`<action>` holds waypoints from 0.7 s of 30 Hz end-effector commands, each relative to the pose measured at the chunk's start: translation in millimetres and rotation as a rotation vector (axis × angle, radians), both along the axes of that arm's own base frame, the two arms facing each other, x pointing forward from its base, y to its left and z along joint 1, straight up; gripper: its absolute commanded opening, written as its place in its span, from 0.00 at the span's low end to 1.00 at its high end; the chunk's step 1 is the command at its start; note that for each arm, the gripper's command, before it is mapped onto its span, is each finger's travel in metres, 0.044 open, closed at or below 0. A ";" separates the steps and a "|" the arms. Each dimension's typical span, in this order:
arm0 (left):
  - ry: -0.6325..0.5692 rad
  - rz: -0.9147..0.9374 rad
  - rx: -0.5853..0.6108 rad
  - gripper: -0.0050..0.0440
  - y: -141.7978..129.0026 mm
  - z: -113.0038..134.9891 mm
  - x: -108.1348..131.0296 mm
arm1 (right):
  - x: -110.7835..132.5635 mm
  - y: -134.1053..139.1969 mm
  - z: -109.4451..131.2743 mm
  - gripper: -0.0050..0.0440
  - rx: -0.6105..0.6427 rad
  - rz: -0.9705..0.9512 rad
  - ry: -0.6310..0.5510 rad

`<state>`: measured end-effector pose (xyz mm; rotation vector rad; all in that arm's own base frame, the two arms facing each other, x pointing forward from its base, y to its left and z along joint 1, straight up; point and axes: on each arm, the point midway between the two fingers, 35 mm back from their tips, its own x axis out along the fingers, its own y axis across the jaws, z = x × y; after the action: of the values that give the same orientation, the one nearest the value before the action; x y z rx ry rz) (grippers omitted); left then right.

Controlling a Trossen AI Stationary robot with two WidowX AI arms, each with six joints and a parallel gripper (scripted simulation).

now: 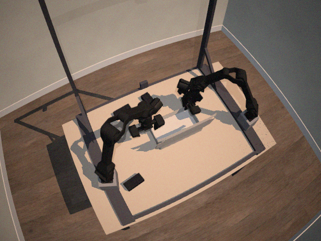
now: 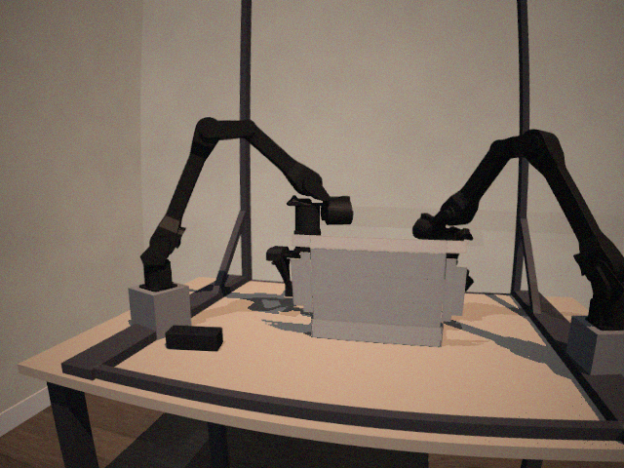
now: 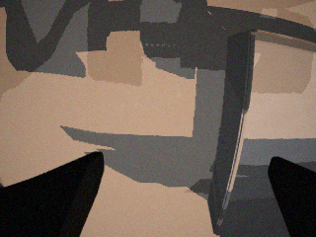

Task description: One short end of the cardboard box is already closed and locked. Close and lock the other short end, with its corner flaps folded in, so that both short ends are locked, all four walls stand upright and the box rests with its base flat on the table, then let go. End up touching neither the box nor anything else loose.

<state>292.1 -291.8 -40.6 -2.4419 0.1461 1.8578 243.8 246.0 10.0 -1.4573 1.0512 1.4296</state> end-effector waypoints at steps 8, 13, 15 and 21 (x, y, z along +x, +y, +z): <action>-0.017 0.001 -0.023 0.23 -4.6 10.0 3.4 | -25.8 15.8 13.4 1.00 0.027 0.008 -0.024; -0.017 0.001 -0.023 0.23 -5.1 16.5 3.7 | -25.8 15.8 13.4 0.90 0.027 0.008 -0.024; -0.017 0.001 -0.024 0.23 -5.8 31.9 4.2 | -25.8 15.8 13.4 0.81 0.027 0.008 -0.024; -0.017 0.000 -0.024 0.23 -2.8 65.2 2.0 | -25.8 15.8 13.3 0.61 0.027 0.008 -0.024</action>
<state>289.9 -289.5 -4.2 -2.4222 0.1344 1.8679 215.4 258.8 15.3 -1.4622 1.0376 1.4358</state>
